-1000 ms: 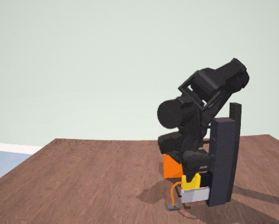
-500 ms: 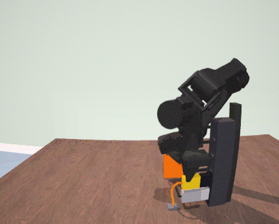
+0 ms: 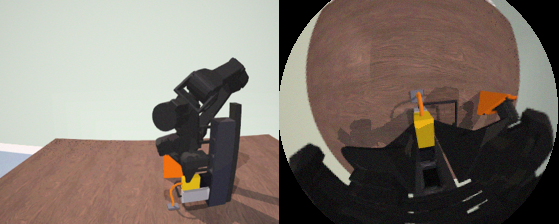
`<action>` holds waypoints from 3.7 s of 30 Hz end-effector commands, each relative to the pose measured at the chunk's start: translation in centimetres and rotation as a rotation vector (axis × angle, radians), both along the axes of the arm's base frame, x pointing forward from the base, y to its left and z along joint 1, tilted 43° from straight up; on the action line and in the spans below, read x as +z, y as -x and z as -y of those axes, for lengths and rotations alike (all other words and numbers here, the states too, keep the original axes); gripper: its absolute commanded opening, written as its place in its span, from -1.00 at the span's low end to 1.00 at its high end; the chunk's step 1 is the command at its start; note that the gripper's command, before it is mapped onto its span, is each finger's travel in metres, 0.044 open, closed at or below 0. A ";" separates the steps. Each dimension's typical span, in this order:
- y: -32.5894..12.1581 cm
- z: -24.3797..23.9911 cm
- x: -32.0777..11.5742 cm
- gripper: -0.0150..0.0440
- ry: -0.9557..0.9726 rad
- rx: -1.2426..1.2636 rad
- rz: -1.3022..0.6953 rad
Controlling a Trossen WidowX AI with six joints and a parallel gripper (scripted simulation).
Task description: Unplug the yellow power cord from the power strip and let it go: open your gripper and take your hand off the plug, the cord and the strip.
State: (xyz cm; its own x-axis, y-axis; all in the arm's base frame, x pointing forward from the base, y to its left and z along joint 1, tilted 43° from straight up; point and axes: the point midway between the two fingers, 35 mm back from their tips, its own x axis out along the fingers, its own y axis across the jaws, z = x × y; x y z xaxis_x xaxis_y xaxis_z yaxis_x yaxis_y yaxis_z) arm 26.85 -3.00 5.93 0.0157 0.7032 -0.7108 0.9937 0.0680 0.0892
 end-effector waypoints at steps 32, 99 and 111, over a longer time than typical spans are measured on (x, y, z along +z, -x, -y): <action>-0.5 3.4 -2.8 0.04 0.030 0.018 0.005; 0.0 0.4 0.0 -0.22 0.040 -0.004 0.007; -0.1 0.5 -0.1 -0.49 0.040 -0.005 0.007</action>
